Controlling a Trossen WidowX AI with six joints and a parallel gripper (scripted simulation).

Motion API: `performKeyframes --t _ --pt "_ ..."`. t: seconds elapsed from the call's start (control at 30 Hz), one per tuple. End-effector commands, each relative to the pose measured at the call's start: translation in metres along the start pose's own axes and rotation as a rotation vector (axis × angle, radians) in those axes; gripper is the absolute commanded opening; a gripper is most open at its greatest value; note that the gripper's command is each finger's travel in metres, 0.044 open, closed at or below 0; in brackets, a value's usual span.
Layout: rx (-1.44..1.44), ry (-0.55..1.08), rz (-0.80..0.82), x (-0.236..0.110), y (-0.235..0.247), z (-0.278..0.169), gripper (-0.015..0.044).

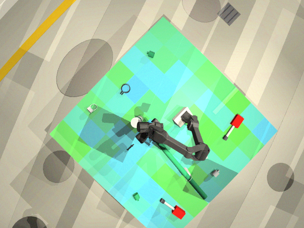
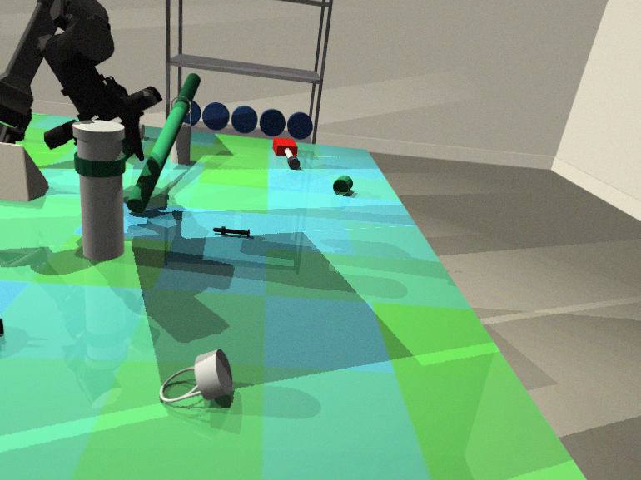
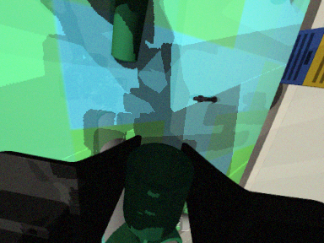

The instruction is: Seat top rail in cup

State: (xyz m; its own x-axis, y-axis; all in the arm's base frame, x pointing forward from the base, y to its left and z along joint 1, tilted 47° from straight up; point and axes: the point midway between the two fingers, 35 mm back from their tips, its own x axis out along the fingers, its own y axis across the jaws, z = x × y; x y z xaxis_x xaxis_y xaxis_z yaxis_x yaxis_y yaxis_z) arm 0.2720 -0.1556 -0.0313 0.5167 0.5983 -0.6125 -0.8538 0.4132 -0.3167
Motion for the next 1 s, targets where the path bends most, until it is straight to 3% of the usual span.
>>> performKeyframes --t 0.0,0.4,0.97 --pt "0.012 0.010 -0.001 0.001 -0.002 0.000 0.0000" --pt "0.009 0.005 0.000 0.000 -0.001 0.000 0.0000" --pt "0.001 0.001 0.000 -0.016 -0.011 0.018 0.0440"
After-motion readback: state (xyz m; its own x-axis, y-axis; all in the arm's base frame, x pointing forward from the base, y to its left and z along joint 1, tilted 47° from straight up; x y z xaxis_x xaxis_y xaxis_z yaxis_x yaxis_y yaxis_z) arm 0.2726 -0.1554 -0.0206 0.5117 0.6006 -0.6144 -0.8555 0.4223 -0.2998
